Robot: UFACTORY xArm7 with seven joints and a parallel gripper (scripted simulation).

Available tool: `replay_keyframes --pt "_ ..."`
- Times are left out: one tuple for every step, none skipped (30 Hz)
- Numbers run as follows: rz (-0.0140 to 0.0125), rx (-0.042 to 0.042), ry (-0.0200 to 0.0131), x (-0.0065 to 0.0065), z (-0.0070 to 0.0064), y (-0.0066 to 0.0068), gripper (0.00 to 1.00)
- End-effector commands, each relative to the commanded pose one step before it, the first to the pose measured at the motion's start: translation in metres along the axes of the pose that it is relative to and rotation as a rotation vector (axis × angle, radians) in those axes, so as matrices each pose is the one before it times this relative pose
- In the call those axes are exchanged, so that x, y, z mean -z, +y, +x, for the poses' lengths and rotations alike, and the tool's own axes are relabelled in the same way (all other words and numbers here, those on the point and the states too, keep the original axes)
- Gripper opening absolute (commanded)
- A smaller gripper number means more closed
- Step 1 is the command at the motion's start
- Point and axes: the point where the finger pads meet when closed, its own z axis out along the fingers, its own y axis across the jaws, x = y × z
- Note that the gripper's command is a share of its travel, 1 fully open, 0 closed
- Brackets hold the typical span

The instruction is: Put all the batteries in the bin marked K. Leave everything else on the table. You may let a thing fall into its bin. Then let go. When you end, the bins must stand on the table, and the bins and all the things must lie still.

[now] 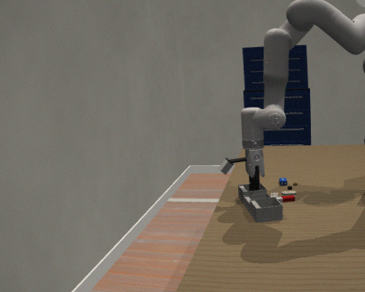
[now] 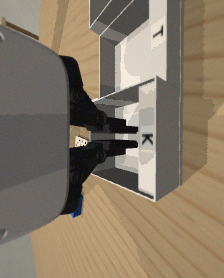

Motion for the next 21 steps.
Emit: replay_keyframes --pt "-0.00192 -0.00028 0.00252 0.00308 0.00113 0.00102 0.07" --pt "0.0 0.0 0.0 0.00133 0.0 0.0 0.07" --pt "0.0 0.0 0.0 0.00133 0.0 0.0 0.07" --pt "0.0 0.0 0.0 0.00133 0.0 0.0 0.07" --pt "0.0 0.0 0.0 0.00133 0.0 0.0 0.07" --pt "0.0 0.0 0.0 0.00133 0.0 0.0 0.07" --pt "0.0 0.0 0.0 0.00133 0.0 0.0 0.07" --pt "0.0 0.0 0.0 0.00133 0.0 0.0 0.07" --pt "0.0 0.0 0.0 0.00133 0.0 0.0 0.07" --pt "0.0 0.0 0.0 0.00133 0.0 0.0 0.07" --pt "0.0 0.0 0.0 0.00133 0.0 0.0 0.07" --pt "0.0 0.0 0.0 0.00133 0.0 0.0 0.07" --pt "0.0 0.0 0.0 0.00133 0.0 0.0 0.07" --pt "0.0 0.0 0.0 0.00133 0.0 0.0 0.07" --pt "0.0 0.0 0.0 0.00133 0.0 0.0 0.07" --pt "0.0 0.0 0.0 0.0 0.0 0.0 0.07" --pt "0.0 0.0 0.0 0.0 0.0 0.0 0.07" --pt "0.0 0.0 0.0 0.00135 0.0 0.0 0.07" --pt "0.0 0.0 0.0 0.00133 0.0 0.0 0.07" --pt "0.0 -0.00001 -0.00001 0.00397 0.00001 0.0 0.07" --pt "0.0 -0.00001 -0.00001 0.00397 0.00001 0.0 0.07"
